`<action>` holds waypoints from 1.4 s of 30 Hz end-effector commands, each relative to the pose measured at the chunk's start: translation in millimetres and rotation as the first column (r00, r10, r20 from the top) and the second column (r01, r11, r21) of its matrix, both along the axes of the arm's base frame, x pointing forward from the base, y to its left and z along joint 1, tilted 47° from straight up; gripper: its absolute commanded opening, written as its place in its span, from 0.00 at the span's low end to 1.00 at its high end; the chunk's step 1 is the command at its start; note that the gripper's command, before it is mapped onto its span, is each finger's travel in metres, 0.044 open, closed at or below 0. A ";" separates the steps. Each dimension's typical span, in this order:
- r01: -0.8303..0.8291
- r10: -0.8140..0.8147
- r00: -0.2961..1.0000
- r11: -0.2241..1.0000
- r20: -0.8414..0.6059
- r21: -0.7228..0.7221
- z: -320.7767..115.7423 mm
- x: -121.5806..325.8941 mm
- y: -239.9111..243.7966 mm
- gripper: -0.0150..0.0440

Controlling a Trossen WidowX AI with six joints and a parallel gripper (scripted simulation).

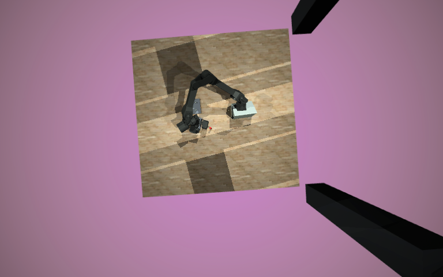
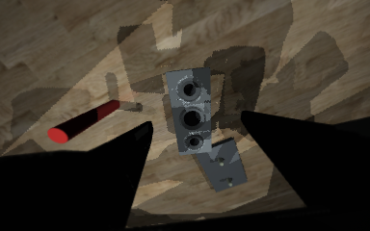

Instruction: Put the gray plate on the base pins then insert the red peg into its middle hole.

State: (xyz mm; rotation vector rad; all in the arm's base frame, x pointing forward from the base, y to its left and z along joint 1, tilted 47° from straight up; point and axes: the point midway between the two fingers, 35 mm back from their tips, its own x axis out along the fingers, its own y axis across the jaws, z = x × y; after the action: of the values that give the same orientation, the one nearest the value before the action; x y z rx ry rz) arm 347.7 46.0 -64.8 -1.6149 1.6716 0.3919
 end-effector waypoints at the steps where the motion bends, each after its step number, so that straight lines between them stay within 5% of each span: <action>1: -0.005 0.005 1.000 1.000 -0.011 -0.008 -6.3 -1.5 -5.8 1.00; 28: -0.005 0.005 1.000 1.000 -0.011 -0.012 -34.2 0.4 -36.2 1.00; 40: -0.005 0.005 1.000 1.000 -0.011 -0.012 -34.2 0.4 -36.2 0.47; 42: -0.005 0.005 1.000 1.000 -0.011 -0.012 -34.2 0.4 -36.2 0.44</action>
State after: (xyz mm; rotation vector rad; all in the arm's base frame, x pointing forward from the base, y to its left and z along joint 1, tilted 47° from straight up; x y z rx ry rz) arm 348.2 10.3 -98.9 -1.6206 1.6809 0.3930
